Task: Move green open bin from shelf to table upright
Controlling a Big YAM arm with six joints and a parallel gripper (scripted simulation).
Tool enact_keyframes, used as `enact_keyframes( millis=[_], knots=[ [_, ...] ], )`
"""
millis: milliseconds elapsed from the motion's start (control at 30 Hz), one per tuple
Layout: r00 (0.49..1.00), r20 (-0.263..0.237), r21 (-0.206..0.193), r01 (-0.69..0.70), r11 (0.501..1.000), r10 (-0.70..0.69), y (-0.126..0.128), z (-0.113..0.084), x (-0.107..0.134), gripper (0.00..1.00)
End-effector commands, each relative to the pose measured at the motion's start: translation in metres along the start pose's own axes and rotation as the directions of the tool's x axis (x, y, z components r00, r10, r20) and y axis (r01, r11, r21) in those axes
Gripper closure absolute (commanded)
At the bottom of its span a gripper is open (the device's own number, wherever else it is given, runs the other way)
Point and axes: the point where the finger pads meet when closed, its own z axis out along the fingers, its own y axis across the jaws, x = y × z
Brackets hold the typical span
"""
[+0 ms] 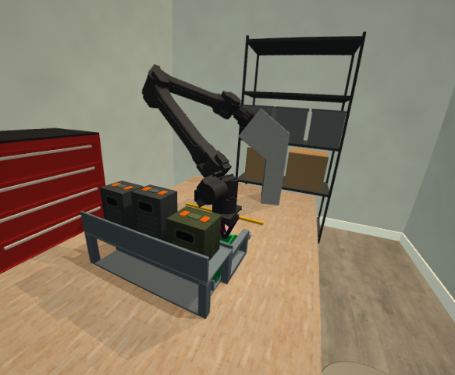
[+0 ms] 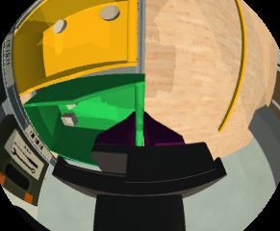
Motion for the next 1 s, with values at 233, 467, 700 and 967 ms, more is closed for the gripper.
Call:
enact_keyframes(
  millis=[233,467,700,967],
  knots=[
    [1.0,-0.004,-0.045,-0.007,0.999,0.007,0.0182,-0.0267,0.0008,1.0],
    [1.0,-0.004,-0.047,-0.01,0.999,0.01,0.0194,-0.0277,0.0006,1.0],
    [1.0,-0.004,-0.047,-0.008,0.999,0.008,0.0188,-0.0281,0.0007,1.0],
    [1.0,-0.004,-0.047,-0.008,0.999,0.007,0.0188,-0.0282,0.0007,1.0]
  ],
)
